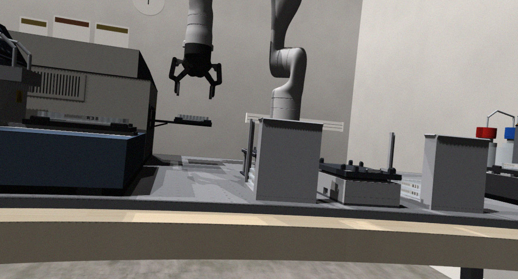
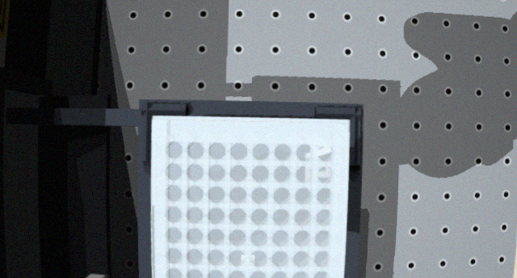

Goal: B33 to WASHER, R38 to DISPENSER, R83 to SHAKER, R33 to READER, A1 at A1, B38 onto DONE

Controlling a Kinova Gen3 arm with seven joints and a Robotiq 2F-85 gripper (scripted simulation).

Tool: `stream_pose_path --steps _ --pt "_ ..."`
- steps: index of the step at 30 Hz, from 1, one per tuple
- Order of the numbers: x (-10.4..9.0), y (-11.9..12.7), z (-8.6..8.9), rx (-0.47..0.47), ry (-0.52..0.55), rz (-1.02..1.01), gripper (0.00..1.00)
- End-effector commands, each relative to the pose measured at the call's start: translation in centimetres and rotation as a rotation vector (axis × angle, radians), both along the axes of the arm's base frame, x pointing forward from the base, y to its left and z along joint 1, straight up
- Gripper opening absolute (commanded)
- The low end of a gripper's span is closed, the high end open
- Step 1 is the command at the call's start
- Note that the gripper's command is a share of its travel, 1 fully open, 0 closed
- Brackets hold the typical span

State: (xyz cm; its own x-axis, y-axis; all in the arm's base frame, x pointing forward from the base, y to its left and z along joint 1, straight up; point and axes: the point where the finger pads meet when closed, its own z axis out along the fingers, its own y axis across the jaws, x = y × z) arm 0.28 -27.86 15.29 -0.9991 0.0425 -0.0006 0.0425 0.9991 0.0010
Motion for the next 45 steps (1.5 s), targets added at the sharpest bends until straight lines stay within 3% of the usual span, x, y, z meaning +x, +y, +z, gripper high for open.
stream_pose_path --steps 1,19,29,32,45 --pt "0.0 0.0 0.6 -0.001 0.0 0.0 1.0" --pt "0.0 0.0 2.7 -0.001 0.0 0.0 1.0" --pt "0.0 0.0 2.7 -0.001 0.0 0.0 1.0" --pt "1.0 0.2 2.7 -0.001 0.0 -0.097 1.0" --pt "4.6 0.8 2.7 -0.001 0.0 -0.097 1.0"
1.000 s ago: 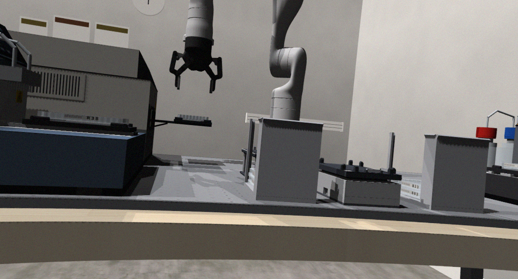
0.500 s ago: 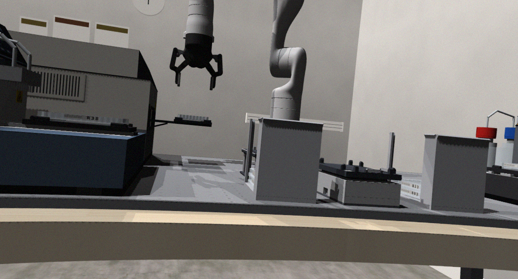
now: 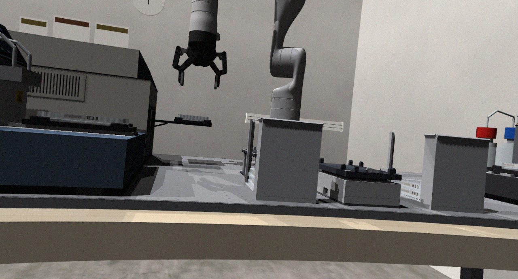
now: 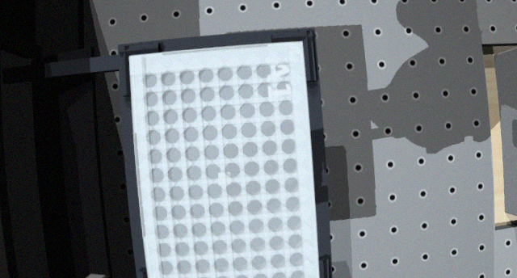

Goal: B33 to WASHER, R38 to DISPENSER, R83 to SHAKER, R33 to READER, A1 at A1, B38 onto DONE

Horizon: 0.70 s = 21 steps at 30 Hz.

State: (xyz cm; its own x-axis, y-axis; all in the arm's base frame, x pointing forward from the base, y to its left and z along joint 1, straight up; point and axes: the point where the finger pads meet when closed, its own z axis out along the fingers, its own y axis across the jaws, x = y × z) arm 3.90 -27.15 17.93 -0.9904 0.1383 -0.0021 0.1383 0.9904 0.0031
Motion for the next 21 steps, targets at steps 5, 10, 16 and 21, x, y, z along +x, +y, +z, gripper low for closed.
stream_pose_path --steps 5,10,16,21 --pt "2.4 0.4 0.0 -0.003 0.002 -0.041 1.0" --pt "4.0 0.7 0.0 -0.003 0.002 -0.098 1.0" --pt "5.4 1.0 0.0 -0.003 0.002 -0.098 1.0" --pt "7.0 1.3 0.0 -0.003 0.002 -0.098 1.0"
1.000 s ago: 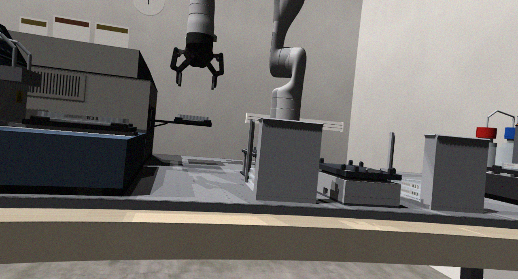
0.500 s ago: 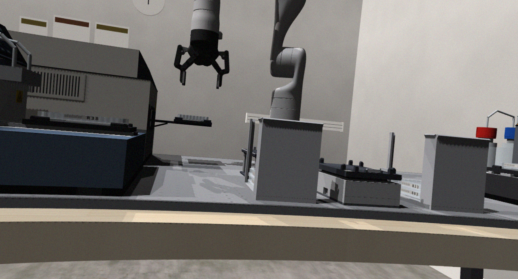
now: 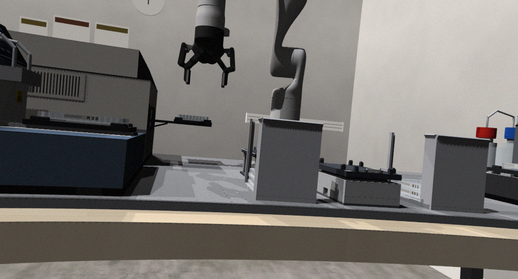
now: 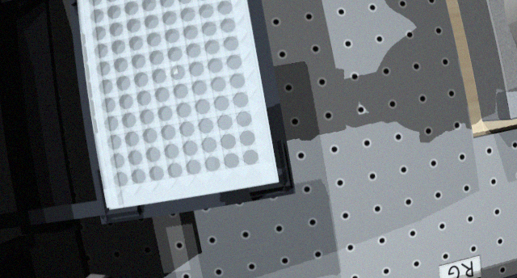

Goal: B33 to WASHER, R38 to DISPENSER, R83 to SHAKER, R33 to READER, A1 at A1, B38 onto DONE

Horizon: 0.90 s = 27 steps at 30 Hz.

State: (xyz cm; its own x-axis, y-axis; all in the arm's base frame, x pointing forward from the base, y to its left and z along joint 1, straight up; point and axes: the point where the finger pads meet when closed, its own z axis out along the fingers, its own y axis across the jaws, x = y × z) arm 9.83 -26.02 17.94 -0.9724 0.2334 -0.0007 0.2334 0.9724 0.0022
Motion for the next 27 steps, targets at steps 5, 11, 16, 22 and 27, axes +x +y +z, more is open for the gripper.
stream_pose_path --steps 5,11,16,22,27 --pt "2.5 0.4 0.0 -0.002 0.001 -0.081 1.0" --pt "3.8 0.7 0.0 -0.002 0.001 -0.098 1.0" --pt "5.4 1.1 0.0 -0.002 0.0 -0.098 1.0" --pt "7.4 1.5 0.0 -0.002 0.0 -0.098 1.0" --pt "7.8 2.1 0.0 -0.002 0.001 -0.178 1.0"
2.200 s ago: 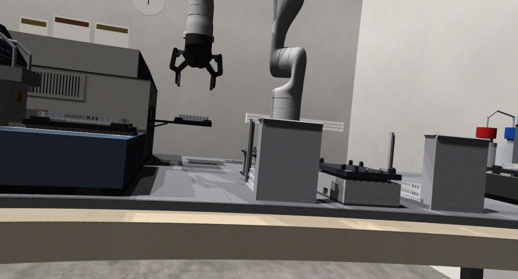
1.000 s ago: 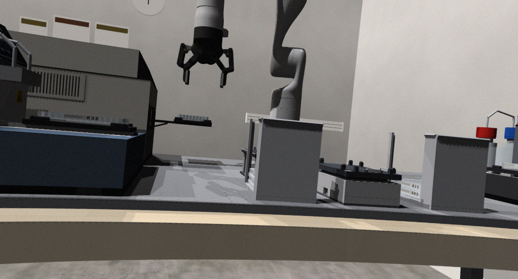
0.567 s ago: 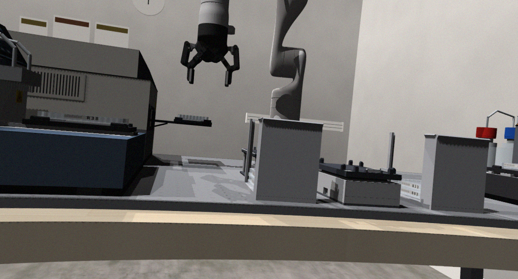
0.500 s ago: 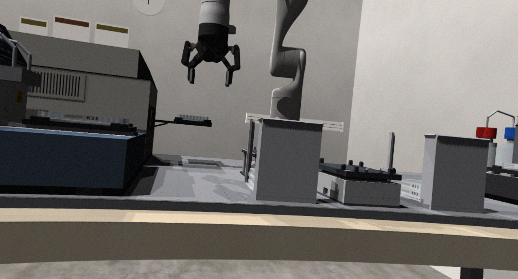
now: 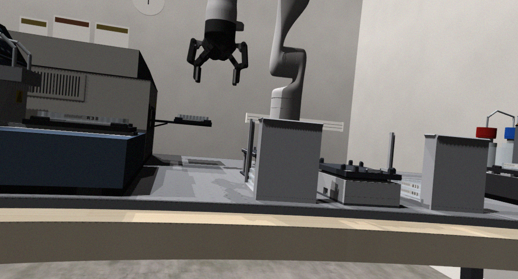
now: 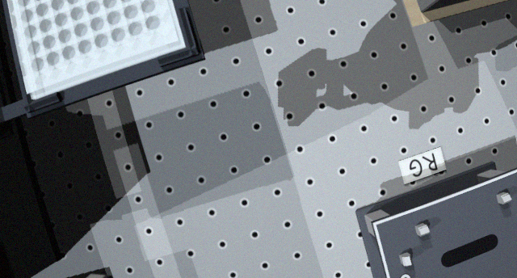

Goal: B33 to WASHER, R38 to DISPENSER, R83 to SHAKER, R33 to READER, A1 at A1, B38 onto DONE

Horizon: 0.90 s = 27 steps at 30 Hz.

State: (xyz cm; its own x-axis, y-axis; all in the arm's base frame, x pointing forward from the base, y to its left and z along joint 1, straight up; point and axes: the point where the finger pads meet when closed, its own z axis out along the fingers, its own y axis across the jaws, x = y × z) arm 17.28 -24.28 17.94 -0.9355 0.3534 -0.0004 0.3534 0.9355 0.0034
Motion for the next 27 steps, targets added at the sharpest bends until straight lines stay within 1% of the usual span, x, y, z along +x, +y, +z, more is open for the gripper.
stream_pose_path --steps 1,14,16,19,27 --pt "0.5 0.7 0.0 -0.003 0.001 -0.07 1.0" --pt "2.4 4.5 0.0 -0.003 0.001 -0.07 1.0" --pt "2.4 4.5 0.0 -0.003 0.001 -0.07 1.0" --pt "2.8 5.5 0.0 -0.003 0.001 -0.167 1.0" --pt "3.8 8.0 0.0 -0.002 0.001 -0.167 1.0"
